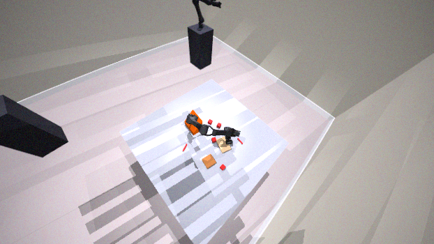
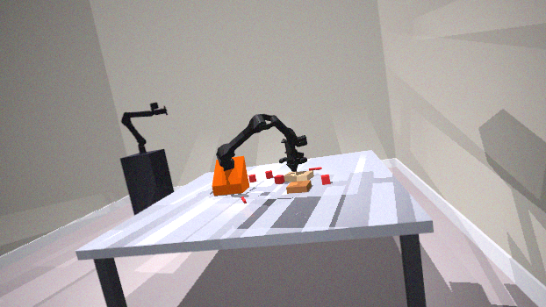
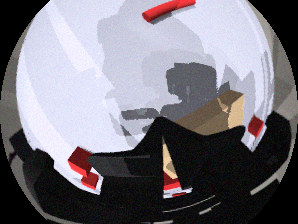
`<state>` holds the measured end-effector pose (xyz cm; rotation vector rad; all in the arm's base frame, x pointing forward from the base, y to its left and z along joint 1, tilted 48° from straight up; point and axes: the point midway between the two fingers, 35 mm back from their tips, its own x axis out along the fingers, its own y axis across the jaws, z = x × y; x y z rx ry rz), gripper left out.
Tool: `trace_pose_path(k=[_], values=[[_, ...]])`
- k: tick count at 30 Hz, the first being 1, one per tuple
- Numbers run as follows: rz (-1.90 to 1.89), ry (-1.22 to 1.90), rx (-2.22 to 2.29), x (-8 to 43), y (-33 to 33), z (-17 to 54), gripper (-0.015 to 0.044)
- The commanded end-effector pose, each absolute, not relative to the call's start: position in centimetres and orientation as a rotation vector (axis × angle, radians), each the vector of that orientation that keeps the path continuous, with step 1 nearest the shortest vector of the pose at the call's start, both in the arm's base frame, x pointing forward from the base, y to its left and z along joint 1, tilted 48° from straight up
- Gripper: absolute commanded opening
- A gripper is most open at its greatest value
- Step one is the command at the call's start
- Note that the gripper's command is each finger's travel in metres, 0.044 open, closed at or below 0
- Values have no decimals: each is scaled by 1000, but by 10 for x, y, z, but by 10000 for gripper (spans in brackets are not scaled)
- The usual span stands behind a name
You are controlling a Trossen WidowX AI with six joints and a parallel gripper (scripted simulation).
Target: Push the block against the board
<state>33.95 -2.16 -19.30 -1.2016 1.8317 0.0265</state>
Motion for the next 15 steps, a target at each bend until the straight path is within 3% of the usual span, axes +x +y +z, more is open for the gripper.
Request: trace_pose_path(k=[1, 15], values=[[22, 1841, -1207, 336, -27, -190, 0], [23, 1844, -1209, 333, -33, -183, 0]])
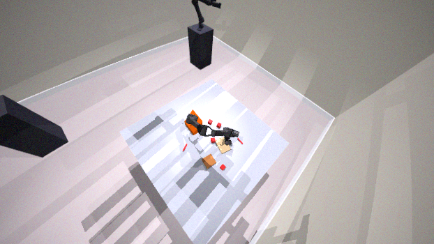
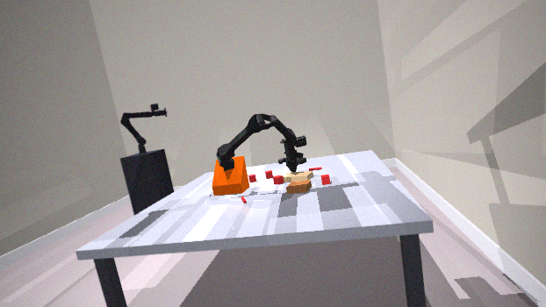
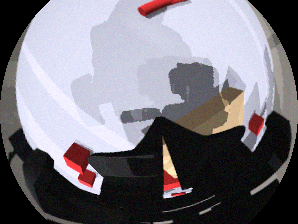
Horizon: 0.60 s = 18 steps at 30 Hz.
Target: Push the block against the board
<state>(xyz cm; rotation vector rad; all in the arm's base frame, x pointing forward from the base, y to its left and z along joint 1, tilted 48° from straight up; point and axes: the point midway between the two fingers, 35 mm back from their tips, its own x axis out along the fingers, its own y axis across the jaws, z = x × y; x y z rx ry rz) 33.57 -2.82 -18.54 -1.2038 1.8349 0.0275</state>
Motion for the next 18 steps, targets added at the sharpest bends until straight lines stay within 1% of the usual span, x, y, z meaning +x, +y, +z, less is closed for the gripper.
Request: trace_pose_path(k=[1, 18], values=[[23, 1844, -1209, 333, -34, -182, 0], [25, 1848, -1210, 345, -27, -192, 0]])
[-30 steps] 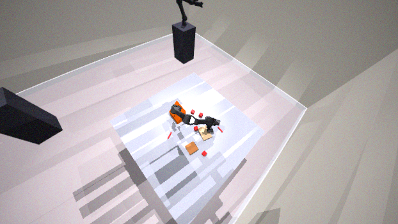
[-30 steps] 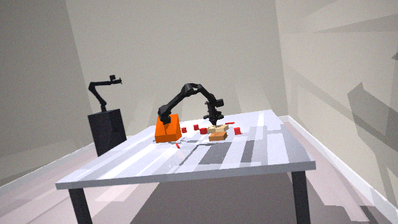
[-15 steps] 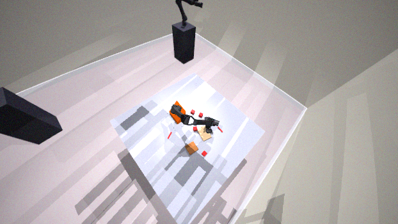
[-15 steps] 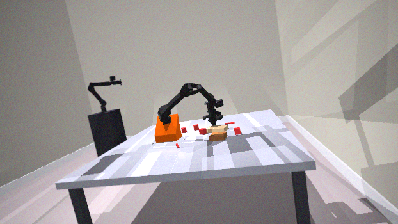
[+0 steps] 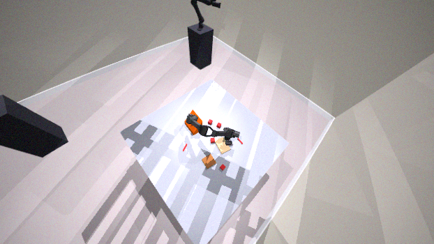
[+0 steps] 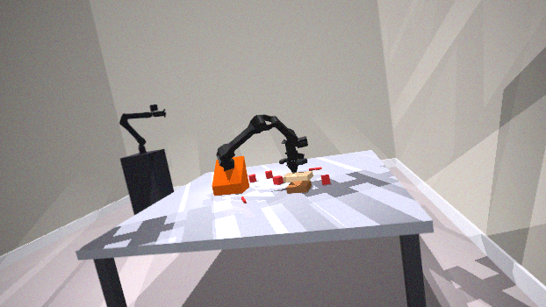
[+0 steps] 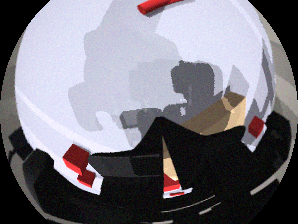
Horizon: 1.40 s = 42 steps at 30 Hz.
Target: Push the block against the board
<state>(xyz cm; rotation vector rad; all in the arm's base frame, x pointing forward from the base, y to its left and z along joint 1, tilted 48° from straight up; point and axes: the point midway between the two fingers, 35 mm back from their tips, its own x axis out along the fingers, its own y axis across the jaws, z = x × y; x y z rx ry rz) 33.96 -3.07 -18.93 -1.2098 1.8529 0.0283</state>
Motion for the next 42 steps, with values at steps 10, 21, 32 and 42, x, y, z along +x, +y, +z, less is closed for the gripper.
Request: trace_pose_path(k=[10, 21, 32, 42], values=[[25, 1851, -1211, 355, -19, -202, 0], [26, 1855, -1213, 365, -11, -212, 0], [29, 1854, -1211, 369, 27, -172, 0], [270, 1893, -1382, 350, 21, -162, 0]])
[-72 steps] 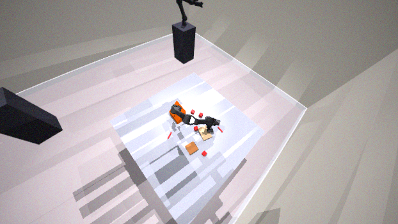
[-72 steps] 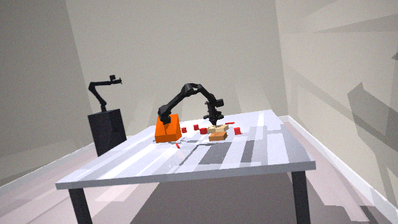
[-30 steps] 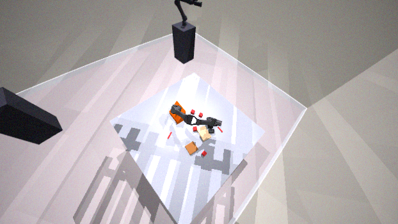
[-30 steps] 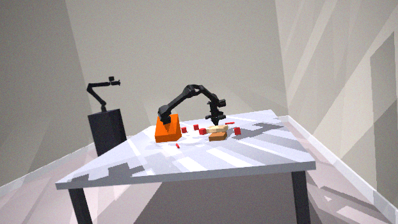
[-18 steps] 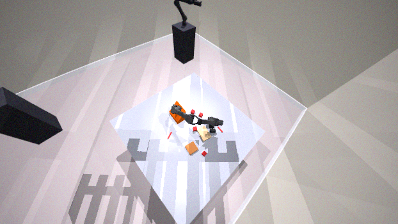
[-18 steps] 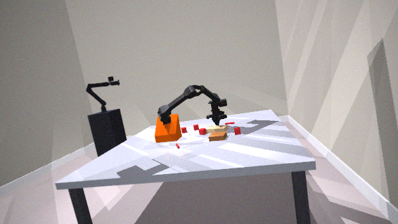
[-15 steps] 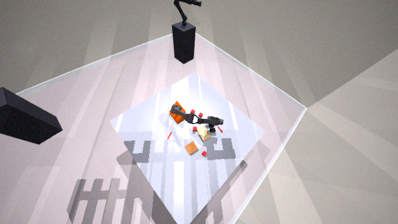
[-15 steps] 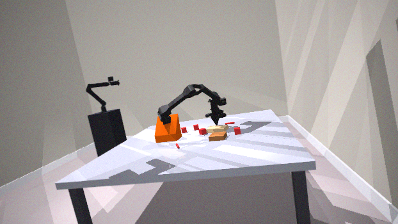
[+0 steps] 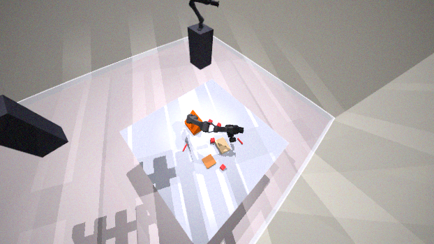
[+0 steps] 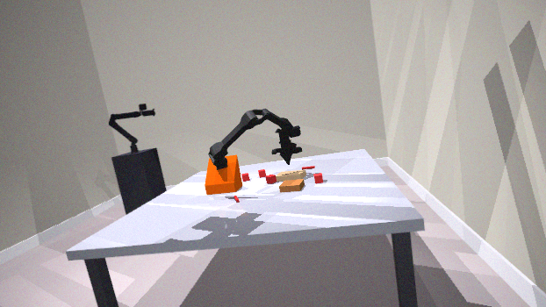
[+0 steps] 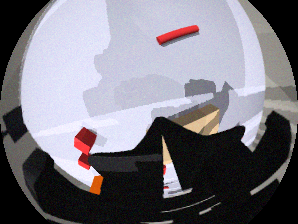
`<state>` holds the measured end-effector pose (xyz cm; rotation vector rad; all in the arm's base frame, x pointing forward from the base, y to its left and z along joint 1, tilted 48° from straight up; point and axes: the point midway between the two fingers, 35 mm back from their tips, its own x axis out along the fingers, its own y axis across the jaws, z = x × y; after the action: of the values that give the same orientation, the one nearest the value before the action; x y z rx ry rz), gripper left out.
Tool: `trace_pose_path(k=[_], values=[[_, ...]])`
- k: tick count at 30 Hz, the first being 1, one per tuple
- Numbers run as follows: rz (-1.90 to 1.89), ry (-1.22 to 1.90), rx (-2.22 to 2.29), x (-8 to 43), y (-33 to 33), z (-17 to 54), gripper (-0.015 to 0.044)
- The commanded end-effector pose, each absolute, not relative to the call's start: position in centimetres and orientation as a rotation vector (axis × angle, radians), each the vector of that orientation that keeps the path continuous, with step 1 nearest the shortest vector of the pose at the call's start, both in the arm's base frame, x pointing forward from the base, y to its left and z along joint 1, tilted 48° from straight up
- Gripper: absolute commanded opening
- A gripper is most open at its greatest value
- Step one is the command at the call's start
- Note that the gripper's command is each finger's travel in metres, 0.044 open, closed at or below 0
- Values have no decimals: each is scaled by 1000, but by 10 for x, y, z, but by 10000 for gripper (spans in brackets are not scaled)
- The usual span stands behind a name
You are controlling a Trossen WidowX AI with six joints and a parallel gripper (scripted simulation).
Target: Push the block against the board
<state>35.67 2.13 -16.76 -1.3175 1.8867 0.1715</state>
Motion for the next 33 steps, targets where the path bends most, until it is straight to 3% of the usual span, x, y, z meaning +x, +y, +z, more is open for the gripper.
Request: trace_pose_path(k=[1, 33], values=[[304, 1897, -1404, 347, 20, -161, 0], [420, 1908, -1483, 329, -28, -188, 0]])
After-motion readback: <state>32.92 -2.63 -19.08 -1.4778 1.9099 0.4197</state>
